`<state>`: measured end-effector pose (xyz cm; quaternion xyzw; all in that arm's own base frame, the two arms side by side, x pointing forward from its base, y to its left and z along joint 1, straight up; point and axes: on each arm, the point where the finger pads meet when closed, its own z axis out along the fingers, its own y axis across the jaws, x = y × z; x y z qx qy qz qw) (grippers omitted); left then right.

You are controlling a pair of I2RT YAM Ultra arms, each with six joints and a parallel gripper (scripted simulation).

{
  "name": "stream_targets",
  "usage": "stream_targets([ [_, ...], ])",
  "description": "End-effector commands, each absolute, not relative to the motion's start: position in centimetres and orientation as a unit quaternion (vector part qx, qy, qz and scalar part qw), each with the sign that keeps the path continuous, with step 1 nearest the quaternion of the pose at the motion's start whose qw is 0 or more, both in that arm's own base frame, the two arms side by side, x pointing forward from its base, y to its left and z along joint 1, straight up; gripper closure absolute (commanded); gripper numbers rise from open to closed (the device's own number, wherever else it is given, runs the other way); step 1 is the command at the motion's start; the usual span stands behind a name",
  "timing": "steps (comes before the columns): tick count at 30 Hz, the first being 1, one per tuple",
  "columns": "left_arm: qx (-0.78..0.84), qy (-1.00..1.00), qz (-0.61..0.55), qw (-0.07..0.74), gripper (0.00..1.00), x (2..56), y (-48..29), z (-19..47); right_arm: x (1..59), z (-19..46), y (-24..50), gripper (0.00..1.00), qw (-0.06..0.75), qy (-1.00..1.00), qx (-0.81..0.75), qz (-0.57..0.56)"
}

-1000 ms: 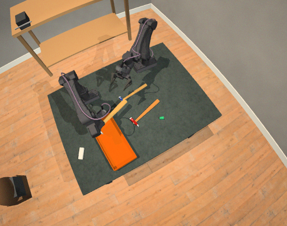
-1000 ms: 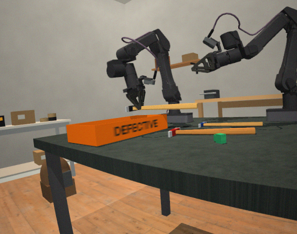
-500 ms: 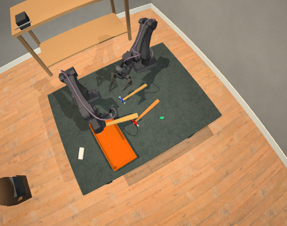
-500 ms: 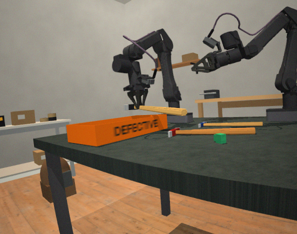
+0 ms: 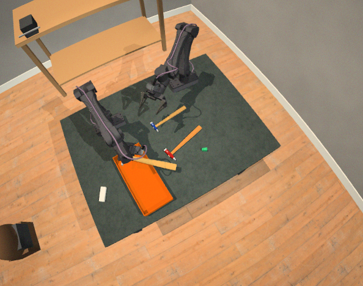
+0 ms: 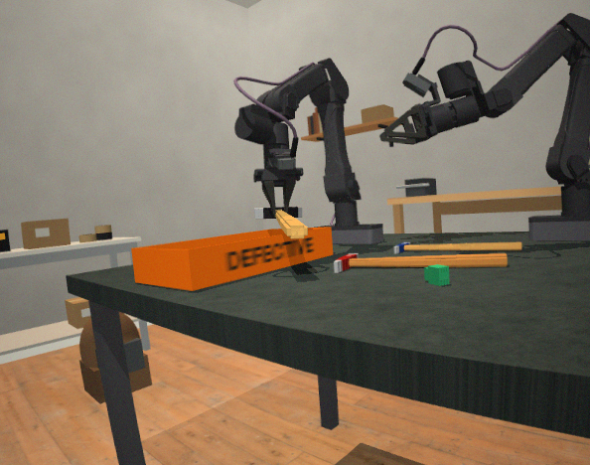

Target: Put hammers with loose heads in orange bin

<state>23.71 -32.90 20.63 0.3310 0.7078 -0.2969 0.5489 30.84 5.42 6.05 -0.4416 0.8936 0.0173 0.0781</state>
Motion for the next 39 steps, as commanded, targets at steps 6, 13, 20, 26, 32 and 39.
stream_targets([
  [6, 0.325, 0.703, -0.299, 0.557, 0.0, 24.0, -33.2, 21.3, 32.4, 7.8, 5.8, 0.85, 0.143, 0.949, -0.282, -0.009],
  [13, 0.325, 0.703, -0.299, 0.557, 0.0, 24.0, -33.2, 21.3, 32.2, 7.6, 5.9, 0.85, 0.169, 0.976, -0.139, -0.003],
  [20, 0.325, 0.703, -0.299, 0.557, 0.0, 24.0, -33.2, 21.3, 30.8, 7.0, 5.8, 0.85, 0.155, 0.985, -0.073, 0.011],
  [26, 0.325, 0.703, -0.299, 0.557, 0.0, 24.0, -33.2, 21.3, 30.0, 6.0, 4.2, 0.85, 0.131, 0.99, -0.044, 0.012],
  [32, 0.325, 0.703, -0.299, 0.557, 0.0, 24.0, -33.2, 21.3, 30.3, 6.0, 4.1, 0.85, 0.137, 0.989, -0.047, 0.011],
  [39, 0.325, 0.703, -0.299, 0.557, 0.0, 24.0, -33.2, 21.3, 30.5, 7.1, 4.3, 0.85, 0.129, 0.991, -0.045, 0.011],
])
